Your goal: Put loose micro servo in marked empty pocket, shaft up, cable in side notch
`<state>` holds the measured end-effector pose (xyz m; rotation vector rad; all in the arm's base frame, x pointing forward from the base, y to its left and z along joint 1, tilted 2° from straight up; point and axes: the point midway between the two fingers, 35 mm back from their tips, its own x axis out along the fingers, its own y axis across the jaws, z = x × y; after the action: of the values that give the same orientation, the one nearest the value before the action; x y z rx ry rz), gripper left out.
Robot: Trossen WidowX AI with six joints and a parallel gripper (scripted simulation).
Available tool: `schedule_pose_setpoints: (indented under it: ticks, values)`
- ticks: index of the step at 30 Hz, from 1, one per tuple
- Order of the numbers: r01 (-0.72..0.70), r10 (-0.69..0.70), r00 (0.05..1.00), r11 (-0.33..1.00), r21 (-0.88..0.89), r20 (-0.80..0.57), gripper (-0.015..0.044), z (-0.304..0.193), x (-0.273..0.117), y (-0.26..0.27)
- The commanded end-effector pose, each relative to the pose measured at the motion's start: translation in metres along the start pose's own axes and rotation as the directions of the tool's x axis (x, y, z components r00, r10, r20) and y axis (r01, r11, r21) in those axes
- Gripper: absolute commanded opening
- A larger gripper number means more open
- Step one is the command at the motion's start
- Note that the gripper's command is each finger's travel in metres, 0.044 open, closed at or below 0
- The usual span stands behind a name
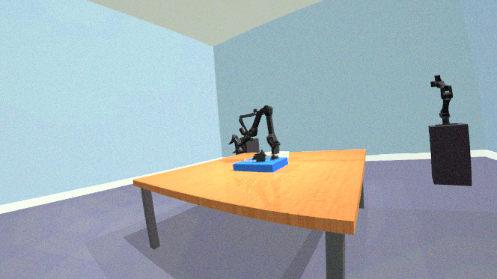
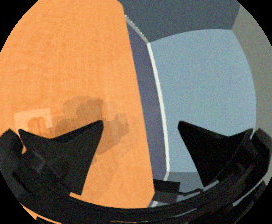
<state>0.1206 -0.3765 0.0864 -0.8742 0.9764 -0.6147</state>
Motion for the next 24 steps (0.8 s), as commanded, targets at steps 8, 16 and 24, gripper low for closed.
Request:
schedule_pose_setpoints:
  ticks: [8,16,24]
  values:
    - [-0.151,0.166,0.981,0.979,-0.137,0.104,0.044,0.073,0.012,0.023]
    - [-0.256,0.303,0.937,0.934,-0.249,0.172,0.044,0.131,0.008,0.049]
    - [-0.35,0.458,0.864,0.845,-0.405,0.207,0.044,0.188,-0.008,0.082]
